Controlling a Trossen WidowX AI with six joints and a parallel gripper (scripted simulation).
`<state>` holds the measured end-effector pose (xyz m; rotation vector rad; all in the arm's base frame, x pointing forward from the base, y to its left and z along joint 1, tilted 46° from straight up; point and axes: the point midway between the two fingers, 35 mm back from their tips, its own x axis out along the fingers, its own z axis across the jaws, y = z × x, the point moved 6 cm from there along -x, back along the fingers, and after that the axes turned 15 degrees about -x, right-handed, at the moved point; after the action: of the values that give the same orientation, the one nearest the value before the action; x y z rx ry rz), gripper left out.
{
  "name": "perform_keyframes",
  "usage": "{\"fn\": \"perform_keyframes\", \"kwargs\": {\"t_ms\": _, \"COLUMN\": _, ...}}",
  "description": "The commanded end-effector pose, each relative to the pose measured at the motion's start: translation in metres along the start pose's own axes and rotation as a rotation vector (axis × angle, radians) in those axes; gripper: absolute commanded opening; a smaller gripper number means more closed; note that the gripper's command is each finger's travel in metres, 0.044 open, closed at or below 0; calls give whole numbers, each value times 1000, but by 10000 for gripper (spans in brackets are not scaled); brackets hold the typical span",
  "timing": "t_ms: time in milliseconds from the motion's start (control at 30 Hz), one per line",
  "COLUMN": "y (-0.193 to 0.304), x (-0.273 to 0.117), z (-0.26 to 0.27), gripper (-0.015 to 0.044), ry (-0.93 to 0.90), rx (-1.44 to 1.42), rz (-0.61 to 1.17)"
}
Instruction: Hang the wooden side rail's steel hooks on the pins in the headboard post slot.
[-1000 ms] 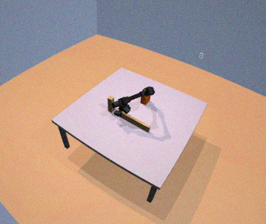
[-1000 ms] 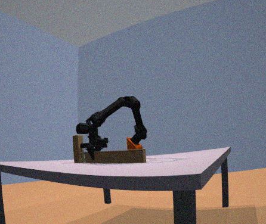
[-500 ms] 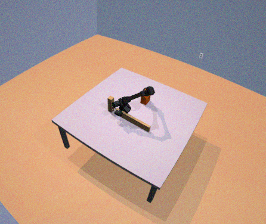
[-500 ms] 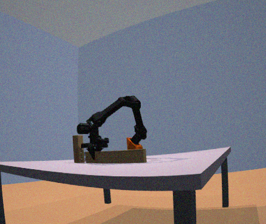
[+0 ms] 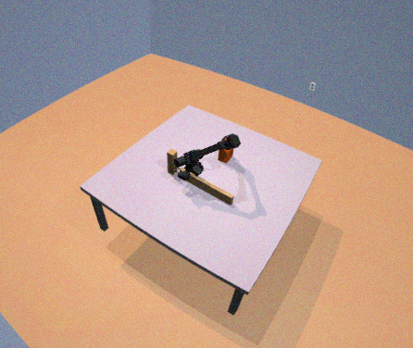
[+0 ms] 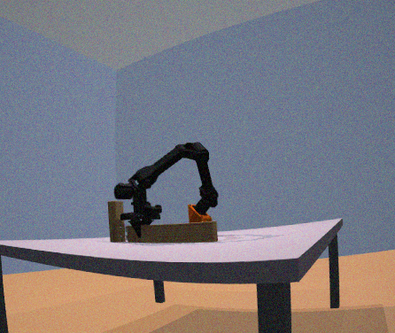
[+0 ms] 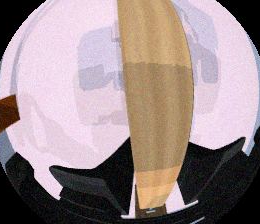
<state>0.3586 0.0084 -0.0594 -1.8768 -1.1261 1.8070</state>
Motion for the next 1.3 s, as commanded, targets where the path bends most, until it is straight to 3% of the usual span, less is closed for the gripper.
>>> {"fn": "perform_keyframes", "kwargs": {"t_ms": 0, "y": 0, "x": -1, "z": 0, "gripper": 0, "ry": 1, "rx": -11, "rz": -2}}
{"fn": "perform_keyframes", "kwargs": {"t_ms": 1267, "y": 0, "x": -7, "z": 0, "gripper": 0, "ry": 1, "rx": -11, "rz": -1}}
